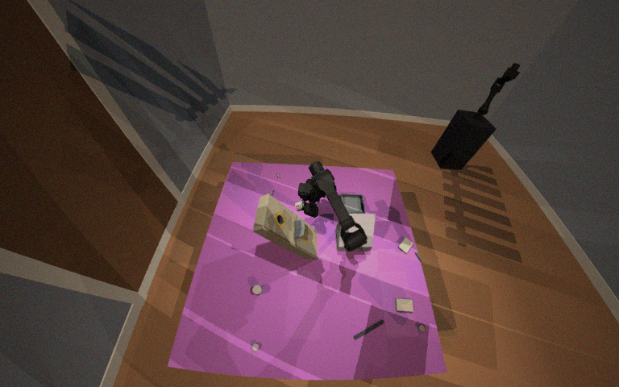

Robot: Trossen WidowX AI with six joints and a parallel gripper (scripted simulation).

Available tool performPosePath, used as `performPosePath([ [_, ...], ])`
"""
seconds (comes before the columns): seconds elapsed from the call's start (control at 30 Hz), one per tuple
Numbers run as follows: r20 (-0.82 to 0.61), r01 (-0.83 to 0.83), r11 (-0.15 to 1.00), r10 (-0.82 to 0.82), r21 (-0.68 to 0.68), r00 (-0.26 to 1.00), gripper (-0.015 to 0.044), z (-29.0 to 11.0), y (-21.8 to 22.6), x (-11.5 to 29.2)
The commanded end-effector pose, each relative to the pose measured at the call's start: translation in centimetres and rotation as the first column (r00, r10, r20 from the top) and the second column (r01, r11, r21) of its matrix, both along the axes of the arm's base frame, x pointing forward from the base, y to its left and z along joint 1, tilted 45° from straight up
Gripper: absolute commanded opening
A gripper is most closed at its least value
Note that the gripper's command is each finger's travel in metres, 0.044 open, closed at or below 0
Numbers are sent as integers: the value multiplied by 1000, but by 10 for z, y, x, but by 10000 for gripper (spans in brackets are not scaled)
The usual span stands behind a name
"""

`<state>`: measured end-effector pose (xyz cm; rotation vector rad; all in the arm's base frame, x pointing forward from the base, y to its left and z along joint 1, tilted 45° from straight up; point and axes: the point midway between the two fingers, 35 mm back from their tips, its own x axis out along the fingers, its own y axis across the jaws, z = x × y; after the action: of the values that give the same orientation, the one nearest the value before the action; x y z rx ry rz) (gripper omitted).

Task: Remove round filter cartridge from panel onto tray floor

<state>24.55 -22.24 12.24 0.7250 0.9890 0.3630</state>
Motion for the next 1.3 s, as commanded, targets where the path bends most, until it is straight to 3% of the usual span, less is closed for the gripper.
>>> performPosePath([
  [0.0,13,-9,1000,9,-18,1000,0,-12,-12,0],
  [0.07,-23,15,1000,-15,0,1000,0,-8,-5,-3],
  [0.33,-285,228,973,-227,-29,931,0,-58,-38,-42],
  [0.7,-561,537,824,-534,-180,633,0,-121,-77,-107],
  [0.9,-631,656,696,-656,-292,414,0,-148,-91,-142],
  [1.27,-641,670,673,-671,-314,374,0,-157,-91,-154],
])
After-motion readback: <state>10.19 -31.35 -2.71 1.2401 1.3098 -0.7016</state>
